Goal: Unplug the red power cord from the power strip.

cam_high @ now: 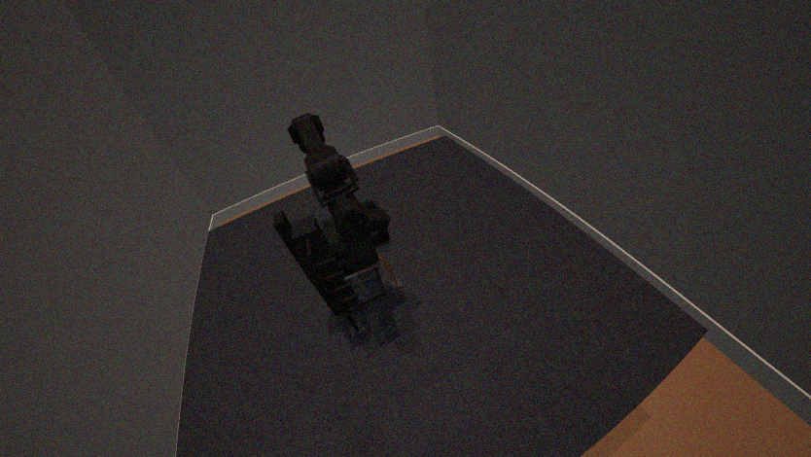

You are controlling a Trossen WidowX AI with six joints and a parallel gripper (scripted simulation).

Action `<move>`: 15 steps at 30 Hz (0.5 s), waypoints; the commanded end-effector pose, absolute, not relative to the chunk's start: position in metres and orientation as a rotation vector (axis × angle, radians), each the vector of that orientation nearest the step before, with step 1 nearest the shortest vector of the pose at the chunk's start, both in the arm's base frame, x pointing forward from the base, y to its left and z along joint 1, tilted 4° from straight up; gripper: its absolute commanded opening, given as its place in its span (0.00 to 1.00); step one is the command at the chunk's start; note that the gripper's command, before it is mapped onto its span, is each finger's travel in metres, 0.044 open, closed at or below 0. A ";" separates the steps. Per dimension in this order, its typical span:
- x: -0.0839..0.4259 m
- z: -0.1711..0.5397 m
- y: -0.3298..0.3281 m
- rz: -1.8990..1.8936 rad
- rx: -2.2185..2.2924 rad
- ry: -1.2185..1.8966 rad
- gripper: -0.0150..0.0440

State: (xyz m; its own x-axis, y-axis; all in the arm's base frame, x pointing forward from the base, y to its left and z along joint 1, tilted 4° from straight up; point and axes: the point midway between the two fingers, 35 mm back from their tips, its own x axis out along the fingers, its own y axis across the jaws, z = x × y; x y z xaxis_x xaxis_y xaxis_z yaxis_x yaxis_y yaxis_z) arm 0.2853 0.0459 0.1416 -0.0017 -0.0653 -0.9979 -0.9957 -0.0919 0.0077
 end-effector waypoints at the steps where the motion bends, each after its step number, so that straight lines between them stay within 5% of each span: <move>1: 0.285 0.141 0.059 1.260 -1.316 1.203 0.25; 15: 0.283 0.141 0.081 1.262 -1.317 1.201 0.25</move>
